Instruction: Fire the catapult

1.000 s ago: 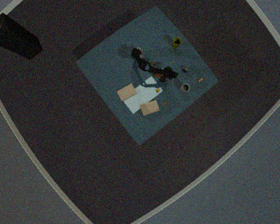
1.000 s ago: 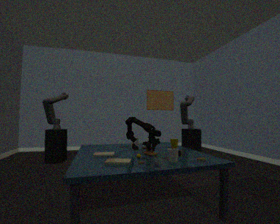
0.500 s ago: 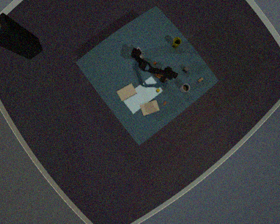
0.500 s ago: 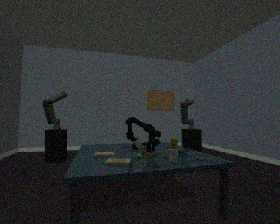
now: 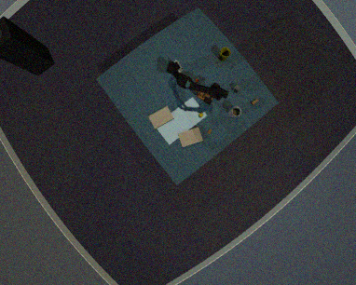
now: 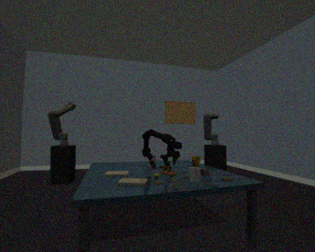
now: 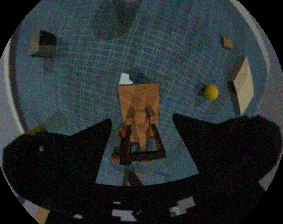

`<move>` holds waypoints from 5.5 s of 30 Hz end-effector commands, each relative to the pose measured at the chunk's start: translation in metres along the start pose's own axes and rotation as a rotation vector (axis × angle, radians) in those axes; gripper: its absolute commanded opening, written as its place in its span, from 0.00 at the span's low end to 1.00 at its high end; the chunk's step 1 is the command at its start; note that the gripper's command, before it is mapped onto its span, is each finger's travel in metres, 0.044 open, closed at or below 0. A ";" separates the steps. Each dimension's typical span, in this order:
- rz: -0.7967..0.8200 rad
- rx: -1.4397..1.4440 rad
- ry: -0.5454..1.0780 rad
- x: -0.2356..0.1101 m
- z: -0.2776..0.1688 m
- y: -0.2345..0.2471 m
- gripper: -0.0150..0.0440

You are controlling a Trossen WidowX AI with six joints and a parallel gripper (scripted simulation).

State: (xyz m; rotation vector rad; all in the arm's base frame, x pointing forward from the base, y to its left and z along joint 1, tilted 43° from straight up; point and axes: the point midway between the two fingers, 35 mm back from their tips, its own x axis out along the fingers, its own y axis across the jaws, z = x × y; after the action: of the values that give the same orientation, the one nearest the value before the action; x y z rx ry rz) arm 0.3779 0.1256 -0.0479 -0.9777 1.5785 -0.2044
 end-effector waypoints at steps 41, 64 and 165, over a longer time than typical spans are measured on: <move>-0.007 -0.002 -0.033 0.020 -0.001 0.002 1.00; -0.004 0.010 -0.035 0.046 0.000 -0.001 0.96; -0.005 0.000 -0.033 -0.051 -0.005 0.003 1.00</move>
State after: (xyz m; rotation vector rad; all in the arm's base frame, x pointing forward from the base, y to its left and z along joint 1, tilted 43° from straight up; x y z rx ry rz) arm 0.3699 0.1550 -0.0186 -0.9866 1.5624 -0.1909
